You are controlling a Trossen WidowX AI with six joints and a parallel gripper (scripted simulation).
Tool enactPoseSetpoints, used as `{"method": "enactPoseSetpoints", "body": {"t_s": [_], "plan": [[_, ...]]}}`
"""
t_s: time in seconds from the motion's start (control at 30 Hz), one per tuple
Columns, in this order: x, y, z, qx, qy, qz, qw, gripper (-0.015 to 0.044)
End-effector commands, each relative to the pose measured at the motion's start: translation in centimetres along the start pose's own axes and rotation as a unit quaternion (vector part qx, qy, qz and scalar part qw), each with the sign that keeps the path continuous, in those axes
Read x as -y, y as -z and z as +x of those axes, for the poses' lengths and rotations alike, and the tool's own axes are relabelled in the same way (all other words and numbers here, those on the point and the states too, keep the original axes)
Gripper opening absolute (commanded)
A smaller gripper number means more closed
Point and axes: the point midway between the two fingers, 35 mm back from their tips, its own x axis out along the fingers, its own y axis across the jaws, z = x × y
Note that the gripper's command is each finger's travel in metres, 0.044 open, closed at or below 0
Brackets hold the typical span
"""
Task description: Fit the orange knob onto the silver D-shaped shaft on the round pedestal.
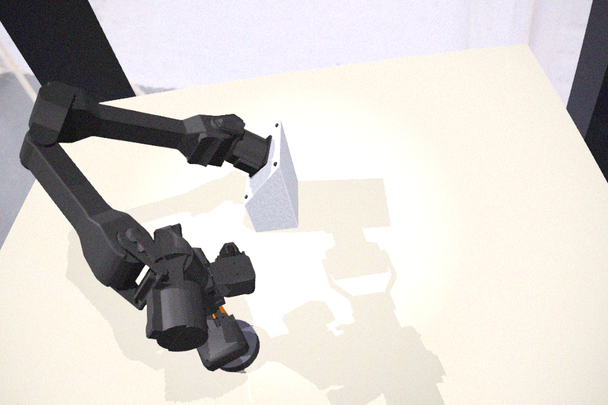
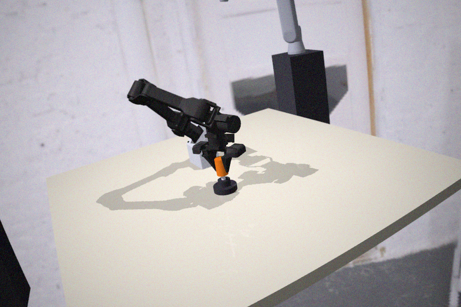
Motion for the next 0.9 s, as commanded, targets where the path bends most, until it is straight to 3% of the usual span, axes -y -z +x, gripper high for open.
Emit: {"method": "enactPoseSetpoints", "body": {"t_s": [0.0, 0.13, 0.87], "plan": [[0.11, 0.08, -0.25, -0.001, 0.002, -0.035, 0.999, 0.0000], [0.17, 0.07, -0.21, -0.002, 0.002, -0.097, 0.995, 0.0000], [0.08, 0.02, 0.23, -0.002, 0.002, -0.097, 0.995, 0.0000]]}}
